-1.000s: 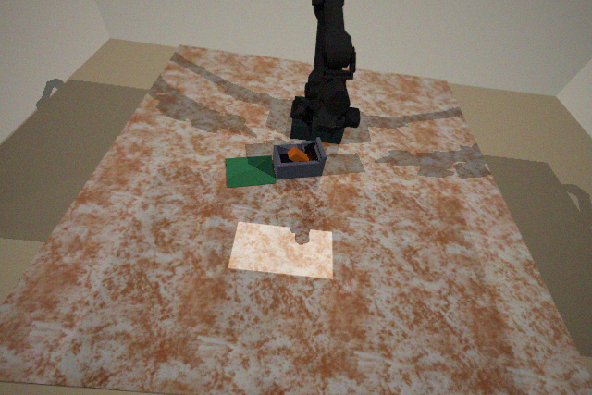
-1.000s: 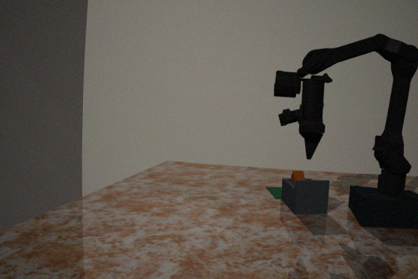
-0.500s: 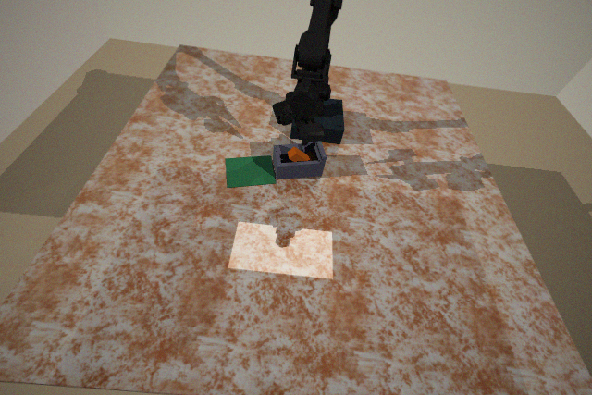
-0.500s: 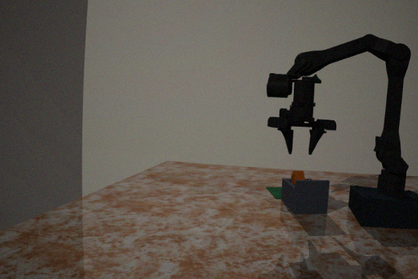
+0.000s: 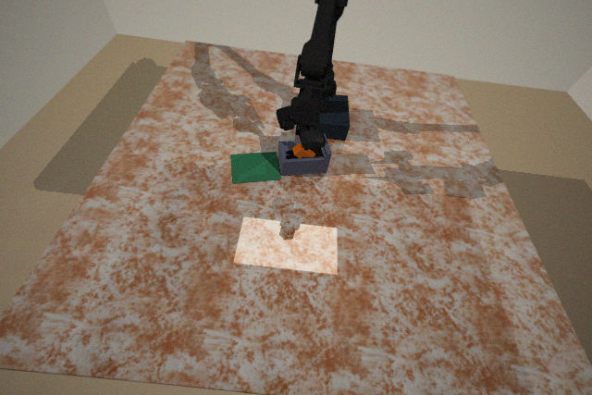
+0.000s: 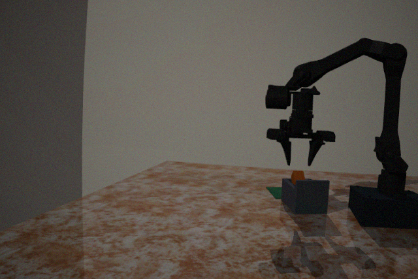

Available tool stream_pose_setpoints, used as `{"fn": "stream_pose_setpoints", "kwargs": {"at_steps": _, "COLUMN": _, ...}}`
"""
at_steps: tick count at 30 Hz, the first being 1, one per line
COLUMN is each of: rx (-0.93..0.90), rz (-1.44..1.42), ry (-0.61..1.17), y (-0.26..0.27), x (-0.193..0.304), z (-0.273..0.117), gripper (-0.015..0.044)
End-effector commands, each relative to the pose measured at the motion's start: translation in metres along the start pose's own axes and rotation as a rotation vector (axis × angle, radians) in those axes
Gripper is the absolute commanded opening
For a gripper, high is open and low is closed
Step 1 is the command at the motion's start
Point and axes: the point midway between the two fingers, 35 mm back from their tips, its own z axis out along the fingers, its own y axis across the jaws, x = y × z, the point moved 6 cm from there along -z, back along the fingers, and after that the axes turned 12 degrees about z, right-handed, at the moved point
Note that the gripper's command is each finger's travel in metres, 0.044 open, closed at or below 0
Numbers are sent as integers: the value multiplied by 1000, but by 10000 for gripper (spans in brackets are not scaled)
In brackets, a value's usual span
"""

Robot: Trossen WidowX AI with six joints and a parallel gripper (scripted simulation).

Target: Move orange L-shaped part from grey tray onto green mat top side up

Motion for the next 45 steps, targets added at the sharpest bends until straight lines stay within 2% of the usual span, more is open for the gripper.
{"fn": "stream_pose_setpoints", "kwargs": {"at_steps": 1, "rx": 8, "rz": 4, "ry": -4, "y": 0, "x": 0, "z": 6, "gripper": 280}}
{"fn": "stream_pose_setpoints", "kwargs": {"at_steps": 31, "rx": 8, "rz": 4, "ry": -4, "y": -1, "x": -1, "z": 49, "gripper": 280}}
{"fn": "stream_pose_setpoints", "kwargs": {"at_steps": 35, "rx": -1, "rz": 8, "ry": 0, "y": 0, "x": 0, "z": 46, "gripper": 175}}
{"fn": "stream_pose_setpoints", "kwargs": {"at_steps": 45, "rx": -1, "rz": 8, "ry": 0, "y": 0, "x": 0, "z": 46, "gripper": 108}}
